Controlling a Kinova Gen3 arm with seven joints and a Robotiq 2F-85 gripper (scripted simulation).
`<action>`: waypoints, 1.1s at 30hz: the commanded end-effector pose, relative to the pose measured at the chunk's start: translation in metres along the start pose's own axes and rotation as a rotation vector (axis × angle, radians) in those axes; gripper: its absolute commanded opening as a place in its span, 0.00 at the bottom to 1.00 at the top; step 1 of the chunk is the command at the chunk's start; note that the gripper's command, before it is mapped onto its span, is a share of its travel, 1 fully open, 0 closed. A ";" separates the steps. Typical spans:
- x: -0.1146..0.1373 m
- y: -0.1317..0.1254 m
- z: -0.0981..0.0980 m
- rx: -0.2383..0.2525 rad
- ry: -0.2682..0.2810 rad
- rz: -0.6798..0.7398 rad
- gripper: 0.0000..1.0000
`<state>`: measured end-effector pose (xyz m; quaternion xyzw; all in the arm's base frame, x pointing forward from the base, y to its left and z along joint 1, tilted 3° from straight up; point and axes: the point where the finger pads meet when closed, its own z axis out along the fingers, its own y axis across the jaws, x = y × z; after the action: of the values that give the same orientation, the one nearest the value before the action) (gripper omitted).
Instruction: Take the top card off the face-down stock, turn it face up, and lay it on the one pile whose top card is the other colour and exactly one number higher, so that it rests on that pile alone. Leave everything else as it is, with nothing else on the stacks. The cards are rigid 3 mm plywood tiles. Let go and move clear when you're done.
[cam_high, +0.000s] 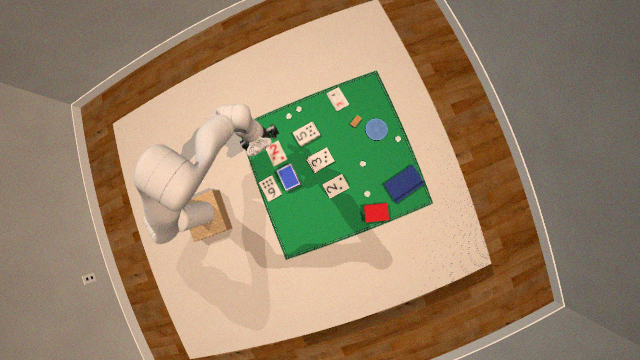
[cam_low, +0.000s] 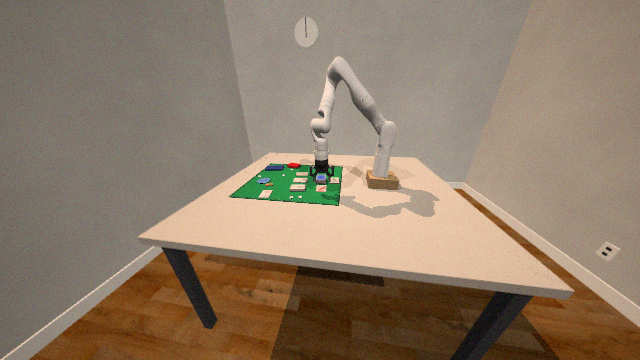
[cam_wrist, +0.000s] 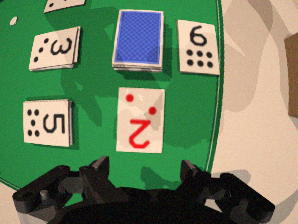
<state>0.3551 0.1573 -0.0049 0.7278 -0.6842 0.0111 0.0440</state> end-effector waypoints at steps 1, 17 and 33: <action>0.002 -0.008 -0.017 0.021 -0.005 0.010 0.85; 0.003 -0.007 -0.031 0.021 -0.005 0.010 0.85; 0.003 -0.007 -0.031 0.021 -0.008 0.010 0.85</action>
<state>0.3635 0.1573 0.0257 0.7251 -0.6876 0.0155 0.0344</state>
